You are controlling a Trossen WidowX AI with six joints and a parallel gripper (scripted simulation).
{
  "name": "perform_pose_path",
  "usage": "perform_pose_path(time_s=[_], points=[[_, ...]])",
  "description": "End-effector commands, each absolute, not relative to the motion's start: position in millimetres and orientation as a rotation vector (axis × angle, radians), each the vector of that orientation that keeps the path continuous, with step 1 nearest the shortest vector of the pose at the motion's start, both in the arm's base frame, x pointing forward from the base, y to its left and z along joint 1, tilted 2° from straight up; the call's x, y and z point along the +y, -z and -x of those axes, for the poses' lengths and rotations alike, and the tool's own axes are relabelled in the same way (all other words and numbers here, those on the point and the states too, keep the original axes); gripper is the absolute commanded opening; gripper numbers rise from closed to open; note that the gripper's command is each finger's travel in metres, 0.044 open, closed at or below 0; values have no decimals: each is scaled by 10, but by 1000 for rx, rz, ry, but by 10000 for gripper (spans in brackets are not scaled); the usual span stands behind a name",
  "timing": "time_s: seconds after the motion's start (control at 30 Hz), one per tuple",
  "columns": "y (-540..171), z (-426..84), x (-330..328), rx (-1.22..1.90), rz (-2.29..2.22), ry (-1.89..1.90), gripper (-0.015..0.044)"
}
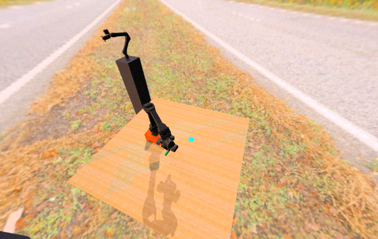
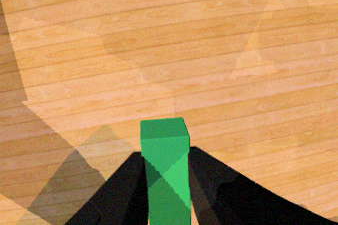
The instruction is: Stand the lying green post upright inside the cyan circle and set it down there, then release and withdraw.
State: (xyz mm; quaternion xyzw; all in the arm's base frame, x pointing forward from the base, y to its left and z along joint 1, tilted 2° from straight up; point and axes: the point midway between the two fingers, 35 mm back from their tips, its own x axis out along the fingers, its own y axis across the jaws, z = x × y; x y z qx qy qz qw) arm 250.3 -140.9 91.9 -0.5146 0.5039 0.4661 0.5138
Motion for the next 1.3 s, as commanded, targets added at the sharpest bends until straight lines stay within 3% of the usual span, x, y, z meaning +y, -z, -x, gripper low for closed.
perform_pose_path(time_s=[0.0,1.27], points=[[-912,-2571,-1335,1218,1221,-1117,23],[-984,-3114,-397,1248,1127,-1042,23]])
